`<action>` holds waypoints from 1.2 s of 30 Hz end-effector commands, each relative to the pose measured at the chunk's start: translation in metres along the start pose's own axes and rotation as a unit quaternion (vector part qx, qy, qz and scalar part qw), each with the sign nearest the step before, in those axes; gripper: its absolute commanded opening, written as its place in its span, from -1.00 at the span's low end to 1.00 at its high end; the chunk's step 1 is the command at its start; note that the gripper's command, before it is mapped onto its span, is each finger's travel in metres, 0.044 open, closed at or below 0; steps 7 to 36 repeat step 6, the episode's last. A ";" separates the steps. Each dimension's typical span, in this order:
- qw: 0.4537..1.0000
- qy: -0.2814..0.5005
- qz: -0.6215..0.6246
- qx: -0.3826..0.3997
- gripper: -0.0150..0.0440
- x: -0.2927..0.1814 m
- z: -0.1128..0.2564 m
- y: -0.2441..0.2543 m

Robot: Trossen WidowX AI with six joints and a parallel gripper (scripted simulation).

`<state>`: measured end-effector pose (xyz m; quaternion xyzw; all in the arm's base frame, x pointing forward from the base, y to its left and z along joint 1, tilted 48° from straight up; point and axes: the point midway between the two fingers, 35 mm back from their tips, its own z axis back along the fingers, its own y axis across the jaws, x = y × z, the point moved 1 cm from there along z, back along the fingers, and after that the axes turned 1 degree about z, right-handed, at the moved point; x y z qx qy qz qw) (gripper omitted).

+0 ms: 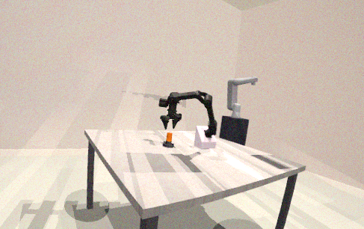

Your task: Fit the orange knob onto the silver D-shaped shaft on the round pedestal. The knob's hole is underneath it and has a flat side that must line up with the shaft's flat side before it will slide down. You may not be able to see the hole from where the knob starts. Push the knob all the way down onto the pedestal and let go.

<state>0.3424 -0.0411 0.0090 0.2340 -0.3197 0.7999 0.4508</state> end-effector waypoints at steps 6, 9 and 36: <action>1.000 -0.002 0.002 0.004 1.00 0.000 0.017 0.000; 1.000 -0.002 0.002 0.004 1.00 0.000 0.017 0.000; 1.000 -0.002 0.002 0.004 1.00 0.000 0.017 0.000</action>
